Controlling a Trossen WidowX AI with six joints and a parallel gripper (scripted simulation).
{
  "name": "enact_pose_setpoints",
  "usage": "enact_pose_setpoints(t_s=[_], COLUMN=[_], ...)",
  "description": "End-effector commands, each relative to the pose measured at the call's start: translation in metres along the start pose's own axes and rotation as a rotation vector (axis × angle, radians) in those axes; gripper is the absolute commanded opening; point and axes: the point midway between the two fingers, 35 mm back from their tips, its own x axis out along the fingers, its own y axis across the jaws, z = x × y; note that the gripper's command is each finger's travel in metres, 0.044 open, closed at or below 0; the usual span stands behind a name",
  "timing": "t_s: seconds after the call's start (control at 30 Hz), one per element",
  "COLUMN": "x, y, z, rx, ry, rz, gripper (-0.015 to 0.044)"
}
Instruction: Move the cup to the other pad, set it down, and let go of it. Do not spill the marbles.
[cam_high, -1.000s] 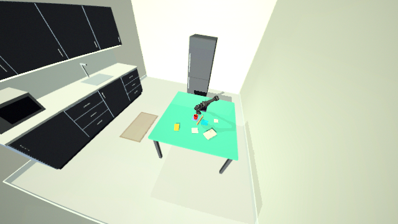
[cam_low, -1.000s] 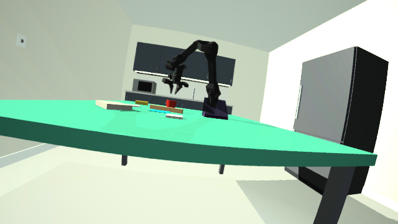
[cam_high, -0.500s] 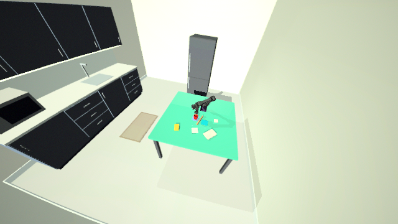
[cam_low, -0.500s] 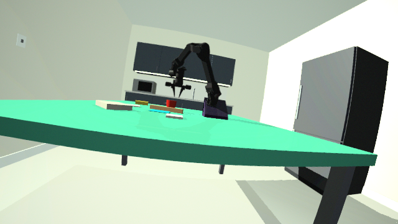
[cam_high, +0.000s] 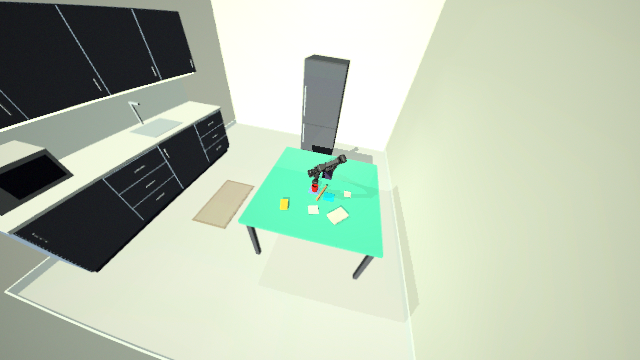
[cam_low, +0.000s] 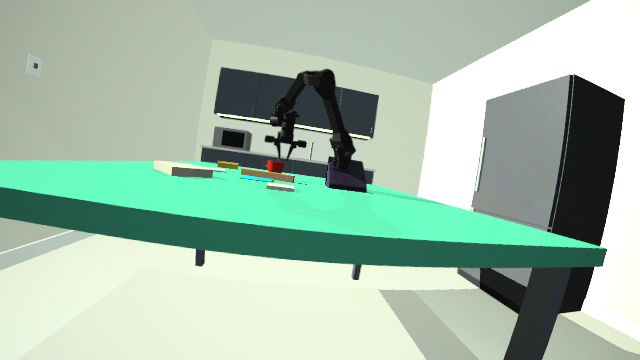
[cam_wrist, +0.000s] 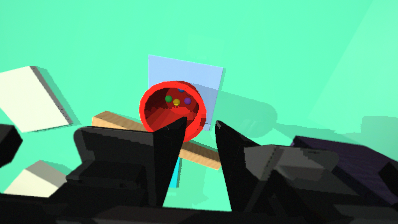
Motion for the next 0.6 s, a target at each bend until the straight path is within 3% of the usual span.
enact_pose_setpoints(t_s=[0.0, 0.57], x=[0.009, 0.037], y=[0.0, 0.0], z=[0.0, -0.001], rx=[0.006, 0.005], ry=[0.007, 0.009], rz=[-0.001, 0.0], gripper=[0.0148, 0.0148])
